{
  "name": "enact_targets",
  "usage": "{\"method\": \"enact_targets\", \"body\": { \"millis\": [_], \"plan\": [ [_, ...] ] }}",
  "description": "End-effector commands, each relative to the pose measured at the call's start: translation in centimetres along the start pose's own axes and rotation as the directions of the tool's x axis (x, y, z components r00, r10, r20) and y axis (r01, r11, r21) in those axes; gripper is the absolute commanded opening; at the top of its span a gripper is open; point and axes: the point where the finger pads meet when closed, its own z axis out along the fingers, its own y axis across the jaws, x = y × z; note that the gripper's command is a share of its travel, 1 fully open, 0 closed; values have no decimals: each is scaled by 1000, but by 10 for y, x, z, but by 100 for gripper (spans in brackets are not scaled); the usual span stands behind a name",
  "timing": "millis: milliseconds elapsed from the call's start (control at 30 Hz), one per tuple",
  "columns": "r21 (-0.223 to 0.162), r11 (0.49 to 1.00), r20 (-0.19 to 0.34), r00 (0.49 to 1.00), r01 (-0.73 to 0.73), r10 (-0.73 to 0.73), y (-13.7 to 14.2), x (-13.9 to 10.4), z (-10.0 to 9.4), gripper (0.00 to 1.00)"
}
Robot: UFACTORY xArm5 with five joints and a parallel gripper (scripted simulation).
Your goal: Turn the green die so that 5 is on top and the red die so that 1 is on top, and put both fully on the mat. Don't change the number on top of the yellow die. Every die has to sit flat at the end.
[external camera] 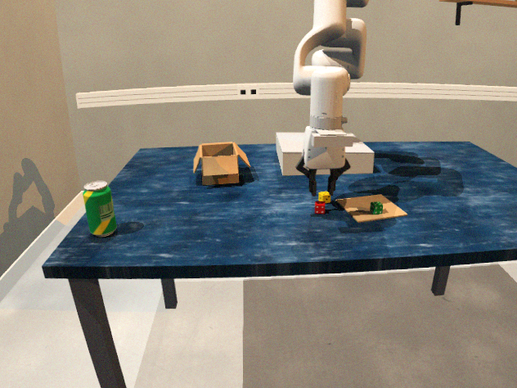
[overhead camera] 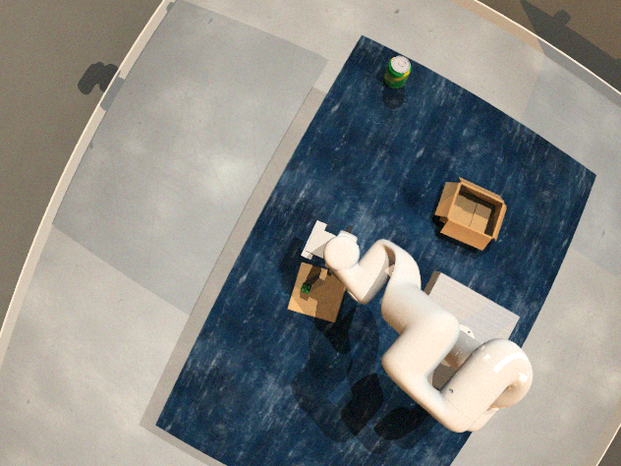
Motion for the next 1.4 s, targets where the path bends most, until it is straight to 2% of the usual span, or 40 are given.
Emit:
{"method": "enact_targets", "body": {
  "millis": [0, 500, 1367],
  "plan": [
    [-1, 1000, -4, 1000, 0, 0, 0, 2, 5, 42],
    [-1, 1000, -4, 1000, 0, 0, 0, 2, 15, 42],
    [-1, 1000, -4, 1000, 0, 0, 0, 2, 15, 42]
  ]
}}
